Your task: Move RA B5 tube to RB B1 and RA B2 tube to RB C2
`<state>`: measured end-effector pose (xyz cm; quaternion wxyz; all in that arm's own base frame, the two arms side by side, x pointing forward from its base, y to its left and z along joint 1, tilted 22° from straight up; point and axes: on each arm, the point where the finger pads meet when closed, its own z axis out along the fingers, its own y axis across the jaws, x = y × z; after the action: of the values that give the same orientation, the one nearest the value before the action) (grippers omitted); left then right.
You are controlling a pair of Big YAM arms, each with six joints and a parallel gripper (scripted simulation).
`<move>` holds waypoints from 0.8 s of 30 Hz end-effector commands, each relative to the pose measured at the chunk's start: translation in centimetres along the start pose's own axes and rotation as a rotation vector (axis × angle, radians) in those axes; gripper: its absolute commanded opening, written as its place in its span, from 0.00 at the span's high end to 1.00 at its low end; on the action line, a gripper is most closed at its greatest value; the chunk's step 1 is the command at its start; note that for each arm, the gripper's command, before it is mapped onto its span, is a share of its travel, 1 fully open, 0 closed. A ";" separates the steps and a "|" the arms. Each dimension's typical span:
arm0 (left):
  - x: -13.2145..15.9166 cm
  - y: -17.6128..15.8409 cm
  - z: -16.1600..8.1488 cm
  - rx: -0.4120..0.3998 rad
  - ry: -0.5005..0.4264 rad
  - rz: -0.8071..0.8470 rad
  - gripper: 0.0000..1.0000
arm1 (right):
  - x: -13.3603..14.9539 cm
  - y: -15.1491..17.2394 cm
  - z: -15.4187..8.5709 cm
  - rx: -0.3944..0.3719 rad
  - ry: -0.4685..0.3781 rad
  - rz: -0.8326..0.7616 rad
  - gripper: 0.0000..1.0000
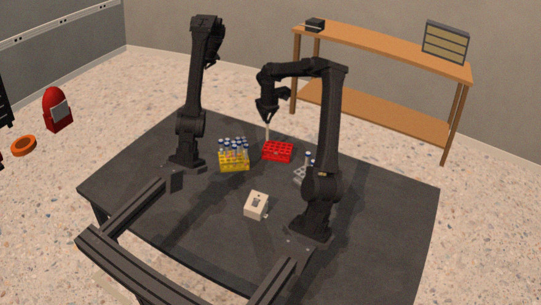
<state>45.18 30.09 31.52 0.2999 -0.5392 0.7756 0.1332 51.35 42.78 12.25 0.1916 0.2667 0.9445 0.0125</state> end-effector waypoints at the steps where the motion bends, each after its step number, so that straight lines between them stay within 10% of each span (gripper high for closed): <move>1: -1.5 -0.5 -1.3 0.021 -0.031 -0.013 0.70 | -0.5 2.2 -4.3 -0.068 -0.016 0.014 1.00; 24: -1.5 -0.5 -1.3 0.021 -0.031 -0.013 0.70 | 1.5 -0.1 -3.5 -0.043 -0.009 0.006 1.00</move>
<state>45.18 30.09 31.52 0.2999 -0.5392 0.7756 0.1332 49.70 42.74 13.80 0.1918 0.2651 0.9448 0.0136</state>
